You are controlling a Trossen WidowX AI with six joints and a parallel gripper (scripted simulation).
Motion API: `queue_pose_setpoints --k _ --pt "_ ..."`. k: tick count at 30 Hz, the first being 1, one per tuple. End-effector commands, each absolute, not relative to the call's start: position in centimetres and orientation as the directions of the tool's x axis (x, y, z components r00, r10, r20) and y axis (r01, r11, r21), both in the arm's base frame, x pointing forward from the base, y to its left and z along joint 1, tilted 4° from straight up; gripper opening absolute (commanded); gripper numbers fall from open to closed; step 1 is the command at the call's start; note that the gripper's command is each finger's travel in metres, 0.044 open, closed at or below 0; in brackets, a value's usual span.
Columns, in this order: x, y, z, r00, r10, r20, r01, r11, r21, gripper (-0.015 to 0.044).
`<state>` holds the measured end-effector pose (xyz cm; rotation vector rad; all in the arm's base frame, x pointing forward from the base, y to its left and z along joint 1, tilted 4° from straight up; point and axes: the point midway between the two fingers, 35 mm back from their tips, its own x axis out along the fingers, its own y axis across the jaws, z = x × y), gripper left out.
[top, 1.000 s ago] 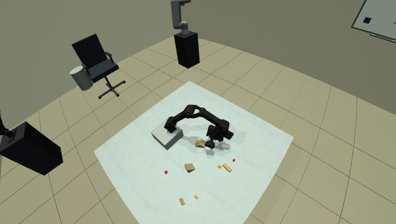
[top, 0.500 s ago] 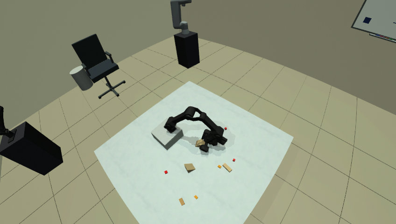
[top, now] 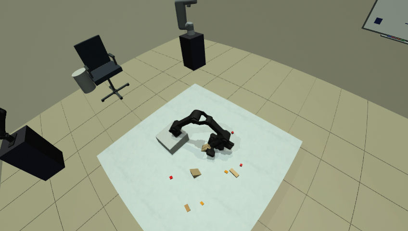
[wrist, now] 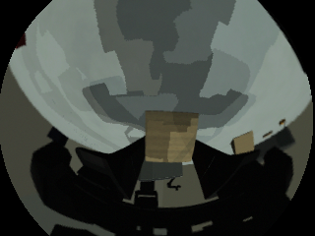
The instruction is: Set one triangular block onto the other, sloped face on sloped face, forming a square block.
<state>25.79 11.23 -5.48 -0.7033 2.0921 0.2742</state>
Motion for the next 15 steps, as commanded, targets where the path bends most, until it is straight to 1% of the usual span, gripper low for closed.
queue_pose_setpoints --k 1,7,15 --pt "25.8 11.3 -5.5 -0.447 -0.38 -0.81 -0.576 0.815 -0.065 0.0164" --pt "25.9 11.4 -4.0 -0.446 -0.38 -0.81 -0.576 0.815 -0.065 0.0006" --pt "26.0 11.7 -0.1 -0.447 -0.38 -0.81 -0.576 0.815 -0.064 0.0"
